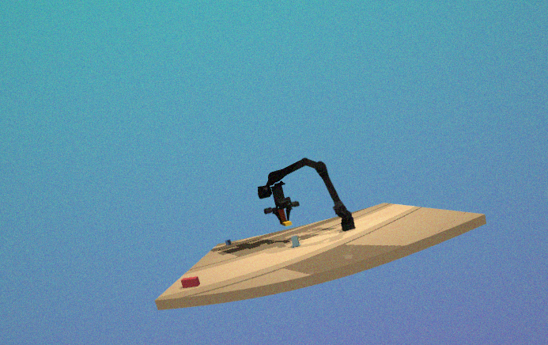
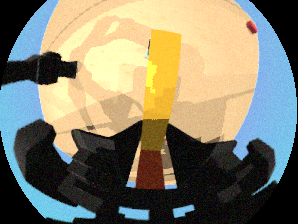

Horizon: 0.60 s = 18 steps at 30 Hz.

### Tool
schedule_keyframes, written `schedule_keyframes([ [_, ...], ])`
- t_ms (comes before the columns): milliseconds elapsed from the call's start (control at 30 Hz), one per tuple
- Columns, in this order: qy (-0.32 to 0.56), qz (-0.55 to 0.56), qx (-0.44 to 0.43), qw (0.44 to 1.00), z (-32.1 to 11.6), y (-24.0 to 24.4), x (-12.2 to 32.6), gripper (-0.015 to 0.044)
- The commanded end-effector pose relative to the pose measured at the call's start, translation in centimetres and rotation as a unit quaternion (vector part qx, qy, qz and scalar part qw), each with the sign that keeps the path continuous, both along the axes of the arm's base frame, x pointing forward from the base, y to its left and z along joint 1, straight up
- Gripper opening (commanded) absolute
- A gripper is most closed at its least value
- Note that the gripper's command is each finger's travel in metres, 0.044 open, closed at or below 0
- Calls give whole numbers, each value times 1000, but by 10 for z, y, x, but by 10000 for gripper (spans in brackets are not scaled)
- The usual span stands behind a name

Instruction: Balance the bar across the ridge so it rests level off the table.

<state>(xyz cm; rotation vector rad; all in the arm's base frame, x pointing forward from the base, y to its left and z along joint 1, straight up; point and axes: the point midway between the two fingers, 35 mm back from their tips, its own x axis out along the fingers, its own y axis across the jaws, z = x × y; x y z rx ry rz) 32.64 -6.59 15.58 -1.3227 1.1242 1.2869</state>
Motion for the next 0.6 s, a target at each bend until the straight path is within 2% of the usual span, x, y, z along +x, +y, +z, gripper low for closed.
schedule_keyframes([
  [0, 1, -16, -1, 1000, 0, 16, 0, 0],
  [567, 1, -73, 3, 997, 1, 83, -3, 0],
])
